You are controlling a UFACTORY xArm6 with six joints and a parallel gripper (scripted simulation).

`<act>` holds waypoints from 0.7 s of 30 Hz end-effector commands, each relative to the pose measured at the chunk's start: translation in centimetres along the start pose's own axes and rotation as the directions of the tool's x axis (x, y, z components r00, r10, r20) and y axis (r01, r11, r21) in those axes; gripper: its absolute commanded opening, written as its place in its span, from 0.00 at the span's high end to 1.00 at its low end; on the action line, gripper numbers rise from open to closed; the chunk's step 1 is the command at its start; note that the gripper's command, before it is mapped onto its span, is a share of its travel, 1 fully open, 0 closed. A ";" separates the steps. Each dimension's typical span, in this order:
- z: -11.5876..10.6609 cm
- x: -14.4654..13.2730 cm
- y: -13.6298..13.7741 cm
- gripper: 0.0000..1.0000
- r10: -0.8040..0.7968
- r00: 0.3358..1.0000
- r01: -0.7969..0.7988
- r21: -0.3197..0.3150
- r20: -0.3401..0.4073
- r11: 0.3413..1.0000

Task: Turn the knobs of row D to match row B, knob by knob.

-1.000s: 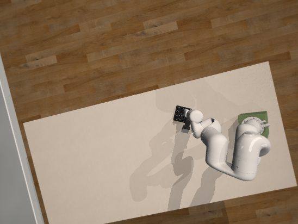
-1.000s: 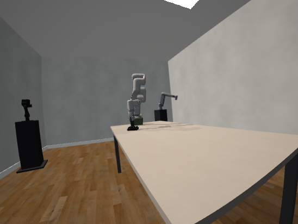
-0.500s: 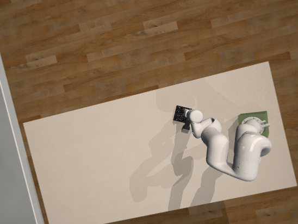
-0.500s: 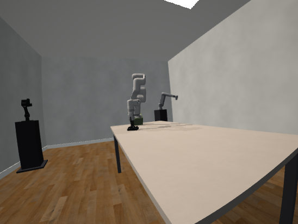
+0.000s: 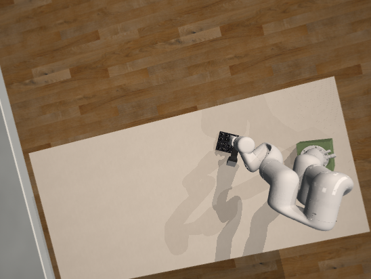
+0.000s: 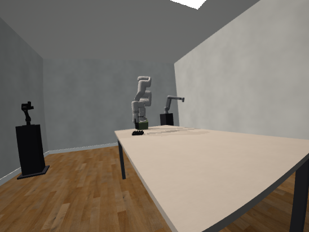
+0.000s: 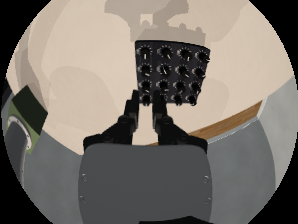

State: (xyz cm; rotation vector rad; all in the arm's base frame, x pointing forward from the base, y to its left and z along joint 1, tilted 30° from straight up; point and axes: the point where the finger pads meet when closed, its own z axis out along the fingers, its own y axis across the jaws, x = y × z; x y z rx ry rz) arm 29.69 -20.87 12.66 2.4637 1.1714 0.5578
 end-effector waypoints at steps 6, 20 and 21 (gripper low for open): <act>-1.0 0.1 0.1 0.81 0.001 1.000 -0.001 0.009 0.007 1.000; -1.0 0.1 0.1 0.81 -0.018 1.000 0.018 0.009 0.007 1.000; -1.0 0.1 0.1 0.81 -0.029 1.000 0.029 0.009 0.007 1.000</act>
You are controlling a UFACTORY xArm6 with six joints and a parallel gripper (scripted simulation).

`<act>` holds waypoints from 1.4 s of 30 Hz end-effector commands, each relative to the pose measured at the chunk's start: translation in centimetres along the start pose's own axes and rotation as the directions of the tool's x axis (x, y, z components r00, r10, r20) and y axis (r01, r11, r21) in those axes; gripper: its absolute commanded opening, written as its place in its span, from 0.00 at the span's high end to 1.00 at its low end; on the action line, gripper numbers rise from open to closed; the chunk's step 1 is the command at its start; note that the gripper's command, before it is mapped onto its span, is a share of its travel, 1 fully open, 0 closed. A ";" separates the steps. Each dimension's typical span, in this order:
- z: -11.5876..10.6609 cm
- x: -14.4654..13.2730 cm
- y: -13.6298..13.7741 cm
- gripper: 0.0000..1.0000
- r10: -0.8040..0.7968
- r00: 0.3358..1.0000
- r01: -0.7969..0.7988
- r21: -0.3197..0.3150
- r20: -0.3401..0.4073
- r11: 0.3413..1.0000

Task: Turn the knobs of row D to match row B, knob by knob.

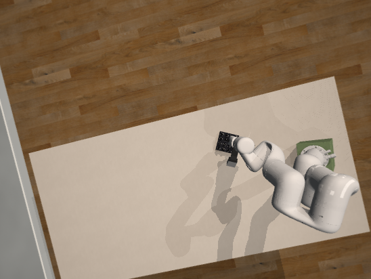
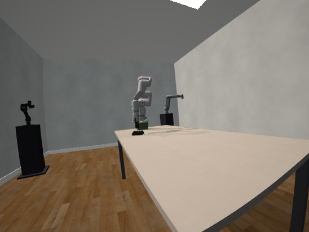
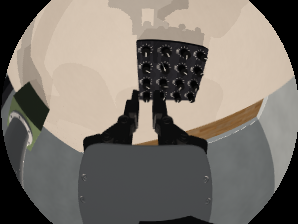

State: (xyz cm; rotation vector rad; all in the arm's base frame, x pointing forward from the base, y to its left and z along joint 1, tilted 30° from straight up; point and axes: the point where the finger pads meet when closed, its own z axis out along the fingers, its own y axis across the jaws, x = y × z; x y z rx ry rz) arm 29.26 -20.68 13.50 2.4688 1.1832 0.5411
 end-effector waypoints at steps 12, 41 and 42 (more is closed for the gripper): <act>-0.3 0.0 0.1 0.81 -0.291 0.957 0.291 -0.003 0.000 0.957; -0.8 0.1 0.2 0.81 -0.895 0.446 0.895 -0.004 0.002 0.446; -0.8 0.1 0.2 0.81 -0.908 0.419 0.908 -0.004 0.002 0.419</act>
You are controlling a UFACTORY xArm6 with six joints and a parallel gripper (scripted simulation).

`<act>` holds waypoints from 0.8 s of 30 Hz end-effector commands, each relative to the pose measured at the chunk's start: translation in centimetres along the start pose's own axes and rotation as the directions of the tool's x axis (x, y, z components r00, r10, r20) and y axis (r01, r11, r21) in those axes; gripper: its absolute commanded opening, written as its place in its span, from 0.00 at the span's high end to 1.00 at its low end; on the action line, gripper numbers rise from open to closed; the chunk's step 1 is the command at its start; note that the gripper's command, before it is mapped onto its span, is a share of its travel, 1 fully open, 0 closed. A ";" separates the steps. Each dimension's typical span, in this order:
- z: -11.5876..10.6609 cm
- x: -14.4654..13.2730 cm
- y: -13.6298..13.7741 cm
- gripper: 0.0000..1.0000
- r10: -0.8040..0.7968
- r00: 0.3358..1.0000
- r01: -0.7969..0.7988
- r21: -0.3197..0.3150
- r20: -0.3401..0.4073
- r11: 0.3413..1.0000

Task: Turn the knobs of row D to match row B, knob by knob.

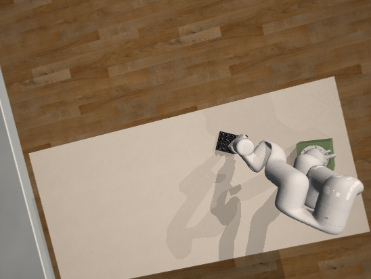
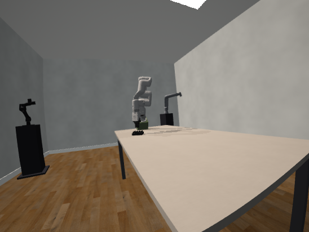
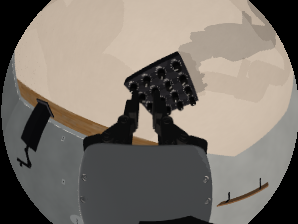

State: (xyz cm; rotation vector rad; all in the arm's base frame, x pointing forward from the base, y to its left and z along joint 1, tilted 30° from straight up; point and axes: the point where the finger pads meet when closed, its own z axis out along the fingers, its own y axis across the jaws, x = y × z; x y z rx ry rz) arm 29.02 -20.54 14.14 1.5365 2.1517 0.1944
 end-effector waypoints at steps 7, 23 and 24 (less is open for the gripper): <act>-0.3 -0.1 0.1 0.81 -0.322 0.947 0.322 -0.027 0.001 0.946; -0.6 -0.1 0.1 0.81 -0.700 0.714 0.700 -0.024 0.013 0.714; -0.6 -0.1 0.1 0.81 -0.720 0.693 0.720 -0.024 0.013 0.693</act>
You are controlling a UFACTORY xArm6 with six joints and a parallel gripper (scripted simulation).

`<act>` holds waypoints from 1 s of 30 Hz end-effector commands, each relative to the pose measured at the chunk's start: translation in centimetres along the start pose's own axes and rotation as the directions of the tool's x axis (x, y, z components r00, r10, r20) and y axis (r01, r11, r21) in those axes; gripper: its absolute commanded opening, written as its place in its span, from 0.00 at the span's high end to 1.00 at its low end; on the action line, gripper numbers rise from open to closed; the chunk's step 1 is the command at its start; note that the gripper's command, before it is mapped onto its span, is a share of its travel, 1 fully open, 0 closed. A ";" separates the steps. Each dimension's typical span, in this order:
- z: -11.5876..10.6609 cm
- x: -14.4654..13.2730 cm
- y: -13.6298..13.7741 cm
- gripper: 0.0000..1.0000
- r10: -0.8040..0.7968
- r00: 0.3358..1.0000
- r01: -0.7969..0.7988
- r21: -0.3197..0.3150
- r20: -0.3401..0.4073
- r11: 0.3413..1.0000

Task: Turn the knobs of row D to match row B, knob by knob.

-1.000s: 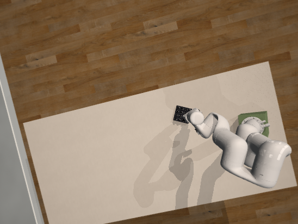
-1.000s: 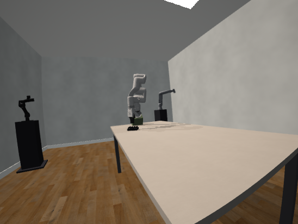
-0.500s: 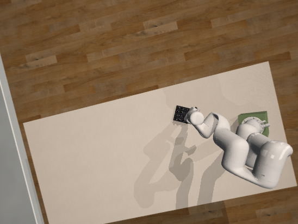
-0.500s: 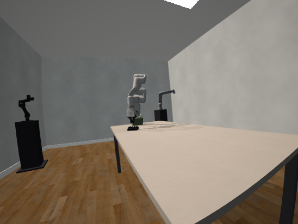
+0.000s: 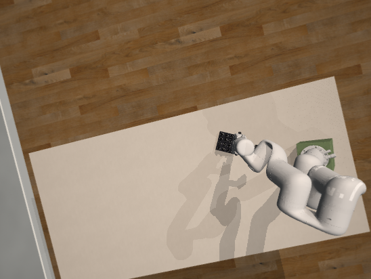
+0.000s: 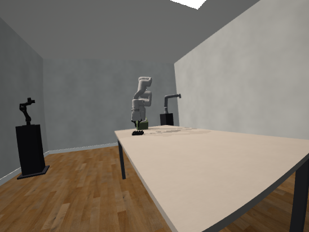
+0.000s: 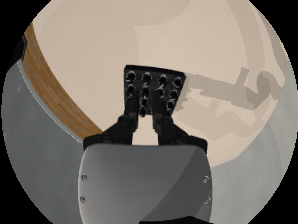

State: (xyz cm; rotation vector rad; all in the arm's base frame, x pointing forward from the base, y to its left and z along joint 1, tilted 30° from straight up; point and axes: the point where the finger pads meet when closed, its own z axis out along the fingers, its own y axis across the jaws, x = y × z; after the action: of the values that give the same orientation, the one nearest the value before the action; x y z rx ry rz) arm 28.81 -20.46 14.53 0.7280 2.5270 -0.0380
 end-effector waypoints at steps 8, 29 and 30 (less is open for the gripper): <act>-0.3 -0.1 0.0 0.81 -0.333 0.943 0.334 -0.020 0.017 0.942; -0.7 -0.1 0.0 0.81 -0.802 0.597 0.802 -0.007 0.024 0.597; -0.7 -0.1 0.0 0.81 -0.819 0.573 0.819 -0.006 0.024 0.573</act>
State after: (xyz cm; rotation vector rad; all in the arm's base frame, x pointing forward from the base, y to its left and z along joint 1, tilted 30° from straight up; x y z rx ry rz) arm 28.53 -20.37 15.00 -0.3637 2.6423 -0.3186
